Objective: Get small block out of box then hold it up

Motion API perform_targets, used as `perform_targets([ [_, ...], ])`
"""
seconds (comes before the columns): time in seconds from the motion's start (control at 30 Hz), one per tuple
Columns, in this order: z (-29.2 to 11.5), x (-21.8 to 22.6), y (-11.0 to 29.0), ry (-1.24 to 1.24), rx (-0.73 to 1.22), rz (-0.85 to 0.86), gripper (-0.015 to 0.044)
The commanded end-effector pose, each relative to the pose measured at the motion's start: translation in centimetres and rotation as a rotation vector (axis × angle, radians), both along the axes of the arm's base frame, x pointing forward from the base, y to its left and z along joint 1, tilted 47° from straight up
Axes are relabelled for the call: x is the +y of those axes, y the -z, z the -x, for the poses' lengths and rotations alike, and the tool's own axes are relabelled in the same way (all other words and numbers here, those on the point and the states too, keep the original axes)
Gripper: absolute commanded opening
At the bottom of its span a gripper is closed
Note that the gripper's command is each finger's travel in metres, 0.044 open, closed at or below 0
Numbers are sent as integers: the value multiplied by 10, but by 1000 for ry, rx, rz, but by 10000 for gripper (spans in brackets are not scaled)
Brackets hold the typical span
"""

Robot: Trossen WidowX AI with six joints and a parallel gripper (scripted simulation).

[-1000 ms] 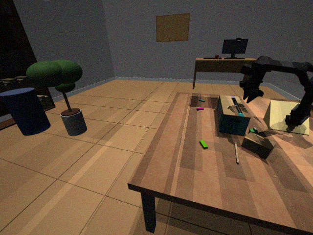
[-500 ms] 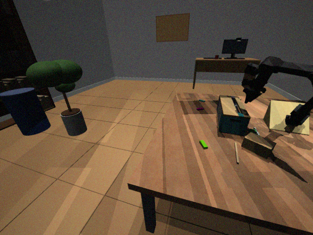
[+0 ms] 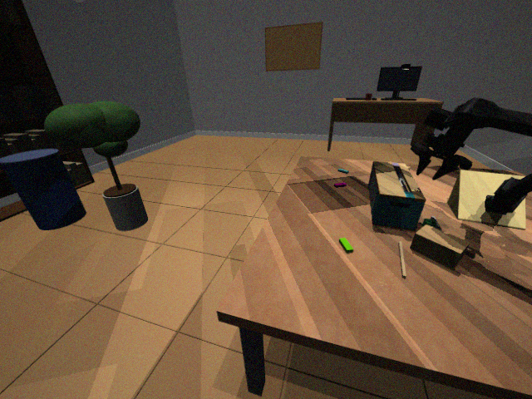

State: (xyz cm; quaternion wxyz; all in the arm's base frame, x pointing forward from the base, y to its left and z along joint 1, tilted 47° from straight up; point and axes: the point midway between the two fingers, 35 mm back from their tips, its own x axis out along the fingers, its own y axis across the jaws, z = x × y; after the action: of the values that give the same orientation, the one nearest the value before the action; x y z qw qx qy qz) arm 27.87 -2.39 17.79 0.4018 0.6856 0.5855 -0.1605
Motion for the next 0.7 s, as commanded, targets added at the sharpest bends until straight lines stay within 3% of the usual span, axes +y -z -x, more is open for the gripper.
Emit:
perform_targets([
  [0.0,17,25,-14,534,461,-251,285],
  [0.67,37,49,-33,1200,1117,-609,285],
])
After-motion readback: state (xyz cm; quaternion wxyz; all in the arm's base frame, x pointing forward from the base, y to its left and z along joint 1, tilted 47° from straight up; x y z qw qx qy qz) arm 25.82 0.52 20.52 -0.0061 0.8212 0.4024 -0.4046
